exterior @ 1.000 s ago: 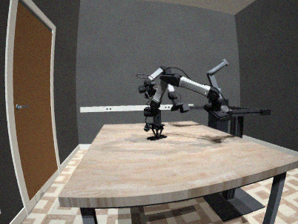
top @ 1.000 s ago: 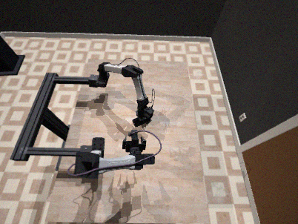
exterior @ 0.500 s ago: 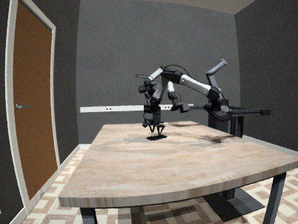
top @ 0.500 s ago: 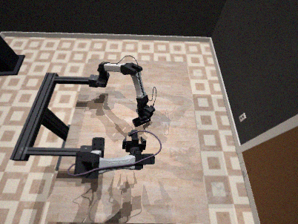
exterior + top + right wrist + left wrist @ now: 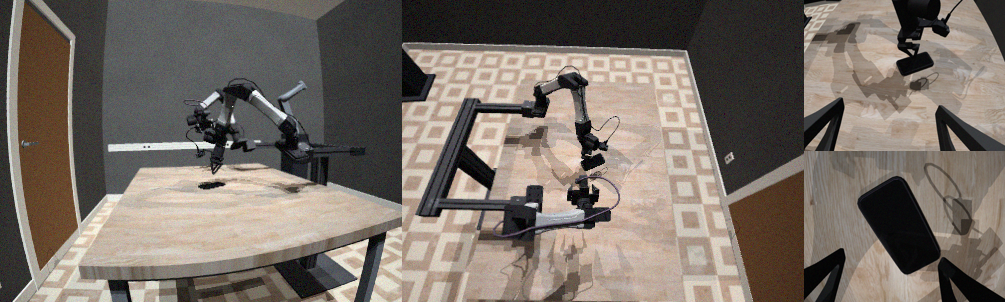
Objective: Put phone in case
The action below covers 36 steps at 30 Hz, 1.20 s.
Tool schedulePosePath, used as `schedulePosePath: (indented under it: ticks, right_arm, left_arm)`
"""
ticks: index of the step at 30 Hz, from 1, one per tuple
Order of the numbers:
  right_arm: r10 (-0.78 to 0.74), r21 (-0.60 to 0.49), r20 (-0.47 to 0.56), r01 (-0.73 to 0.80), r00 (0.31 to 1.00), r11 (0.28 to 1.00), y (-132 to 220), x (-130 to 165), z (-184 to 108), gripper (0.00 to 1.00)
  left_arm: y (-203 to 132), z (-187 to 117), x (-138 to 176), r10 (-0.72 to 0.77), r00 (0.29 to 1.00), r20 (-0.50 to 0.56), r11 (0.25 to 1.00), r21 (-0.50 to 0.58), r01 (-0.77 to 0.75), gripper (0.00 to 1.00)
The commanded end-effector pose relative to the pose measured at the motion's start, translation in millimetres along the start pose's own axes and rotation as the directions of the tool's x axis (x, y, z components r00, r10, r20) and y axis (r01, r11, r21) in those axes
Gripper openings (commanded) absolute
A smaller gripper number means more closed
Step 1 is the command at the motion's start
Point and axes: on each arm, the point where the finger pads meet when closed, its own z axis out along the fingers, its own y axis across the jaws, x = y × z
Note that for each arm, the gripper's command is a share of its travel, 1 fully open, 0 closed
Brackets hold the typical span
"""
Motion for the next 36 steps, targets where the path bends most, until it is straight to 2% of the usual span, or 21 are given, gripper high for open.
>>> schedulePosePath:
  ticks: [1,5,14,16,17,19,23,36]
  right_arm:
    - [-0.01,0.002,0.005,0.01,1.0,1.0,0,-4,0,1.0]
    - [-0.01,0.002,0.005,0.01,1.0,1.0,0,-4,0,1.0]
    - [-0.01,0.002,0.005,0.01,1.0,1.0,0,-4,0,1.0]
    - [-0.01,0.002,0.005,0.01,1.0,1.0,0,-4,0,1.0]
    - [-0.01,0.002,0.005,0.01,1.0,1.0,0,-4,0,1.0]
    - [-0.01,0.002,0.005,0.01,1.0,1.0,0,-4,0,1.0]
    - [-0.01,0.002,0.005,0.01,1.0,1.0,0,-4,0,1.0]
    - [-0.01,0.002,0.005,0.01,1.0,1.0,0,-4,0,1.0]
  left_arm:
    - [-11,-19,-24,0.168,0.967,0.191,0.977,0.096,-0.189,1.0]
    - [-6,-34,-19,0.343,0.896,0.283,0.921,0.087,-0.38,1.0]
    - [10,-48,-10,0.52,0.772,0.366,0.816,0.057,-0.576,1.0]
    - [10,-48,-10,0.52,0.772,0.366,0.816,0.057,-0.576,1.0]
    - [11,-41,1,0.54,0.768,0.344,0.803,0.061,-0.592,1.0]
    - [13,-50,-7,0.532,0.763,0.367,0.806,0.056,-0.589,1.0]
    - [14,-41,8,0.546,0.772,0.326,0.803,0.059,-0.593,1.0]
    - [10,-44,4,0.544,0.768,0.338,0.803,0.058,-0.594,1.0]
